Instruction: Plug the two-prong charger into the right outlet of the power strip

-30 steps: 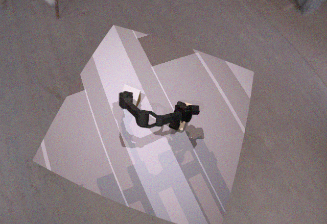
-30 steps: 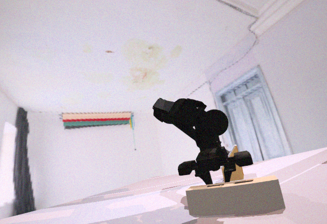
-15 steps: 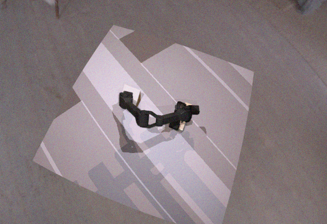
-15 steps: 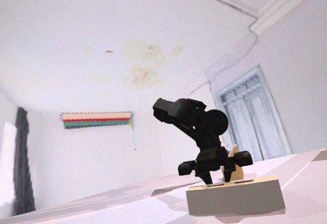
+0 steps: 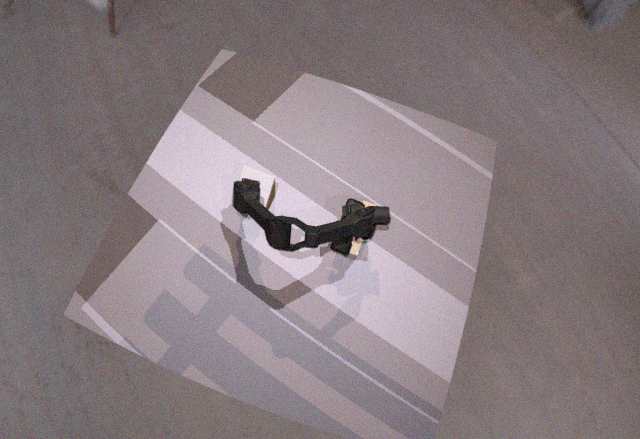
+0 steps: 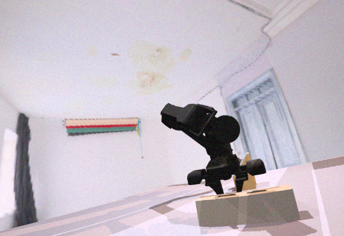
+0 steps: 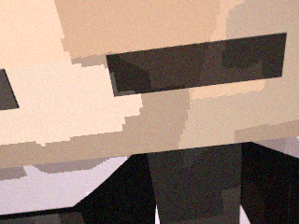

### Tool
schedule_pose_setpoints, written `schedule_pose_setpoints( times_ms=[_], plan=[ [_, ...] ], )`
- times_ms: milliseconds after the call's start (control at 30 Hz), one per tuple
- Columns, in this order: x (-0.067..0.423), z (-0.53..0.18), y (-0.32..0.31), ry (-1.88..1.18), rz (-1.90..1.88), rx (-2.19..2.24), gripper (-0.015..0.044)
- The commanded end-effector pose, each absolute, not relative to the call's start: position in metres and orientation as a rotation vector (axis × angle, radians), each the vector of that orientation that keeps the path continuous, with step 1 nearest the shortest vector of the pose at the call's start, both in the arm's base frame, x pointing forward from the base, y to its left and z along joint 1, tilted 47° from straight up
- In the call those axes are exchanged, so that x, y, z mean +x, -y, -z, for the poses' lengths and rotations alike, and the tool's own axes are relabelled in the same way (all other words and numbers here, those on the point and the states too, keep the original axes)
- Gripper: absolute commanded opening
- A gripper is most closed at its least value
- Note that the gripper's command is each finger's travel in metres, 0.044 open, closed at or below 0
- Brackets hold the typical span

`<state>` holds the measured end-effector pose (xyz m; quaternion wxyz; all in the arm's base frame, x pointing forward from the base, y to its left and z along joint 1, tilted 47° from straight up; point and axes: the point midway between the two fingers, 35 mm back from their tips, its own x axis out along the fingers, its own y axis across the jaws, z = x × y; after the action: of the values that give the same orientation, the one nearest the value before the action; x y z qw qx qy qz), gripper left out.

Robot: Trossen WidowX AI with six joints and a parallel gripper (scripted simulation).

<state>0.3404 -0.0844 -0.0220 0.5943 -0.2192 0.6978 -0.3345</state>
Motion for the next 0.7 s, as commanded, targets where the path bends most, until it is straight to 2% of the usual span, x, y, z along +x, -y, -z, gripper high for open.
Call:
schedule_pose_setpoints(
  times_ms=[0,667],
  plan=[
    [0.3462,0.0207,0.0851,-1.592,0.787,-0.499,0.0],
    [0.3473,0.0188,0.0835,-1.592,0.786,-0.499,0.0]
  ],
)
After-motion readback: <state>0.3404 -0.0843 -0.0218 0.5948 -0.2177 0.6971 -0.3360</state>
